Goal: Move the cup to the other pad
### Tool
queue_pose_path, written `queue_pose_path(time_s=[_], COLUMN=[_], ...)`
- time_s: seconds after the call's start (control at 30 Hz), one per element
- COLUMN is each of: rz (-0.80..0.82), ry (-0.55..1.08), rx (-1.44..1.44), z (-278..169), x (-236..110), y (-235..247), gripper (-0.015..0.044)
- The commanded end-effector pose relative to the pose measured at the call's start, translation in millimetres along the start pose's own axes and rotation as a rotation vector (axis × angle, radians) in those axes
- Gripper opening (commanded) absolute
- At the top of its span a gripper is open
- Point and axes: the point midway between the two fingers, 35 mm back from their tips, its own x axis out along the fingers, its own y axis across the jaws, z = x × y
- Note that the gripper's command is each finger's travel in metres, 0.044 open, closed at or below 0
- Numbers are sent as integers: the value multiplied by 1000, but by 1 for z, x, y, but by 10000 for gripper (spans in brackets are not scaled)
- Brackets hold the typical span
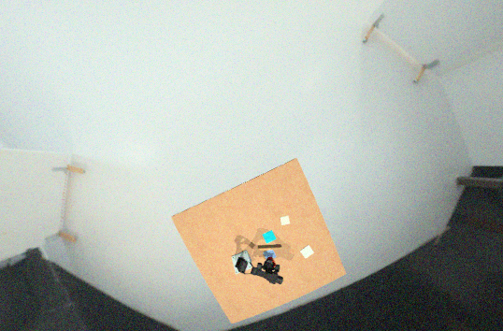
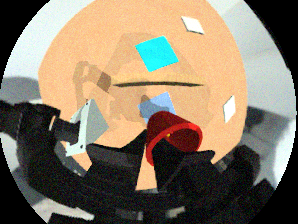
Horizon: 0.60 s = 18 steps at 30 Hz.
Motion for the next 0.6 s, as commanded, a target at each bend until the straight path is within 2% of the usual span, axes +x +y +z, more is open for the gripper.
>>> queue_pose_path(time_s=[0.0,0.57], rz=[-8,-4], ry=[4,0], rx=[-8,-1], z=[0,0], x=[-14,-12], y=[0,3], gripper=[0,0])
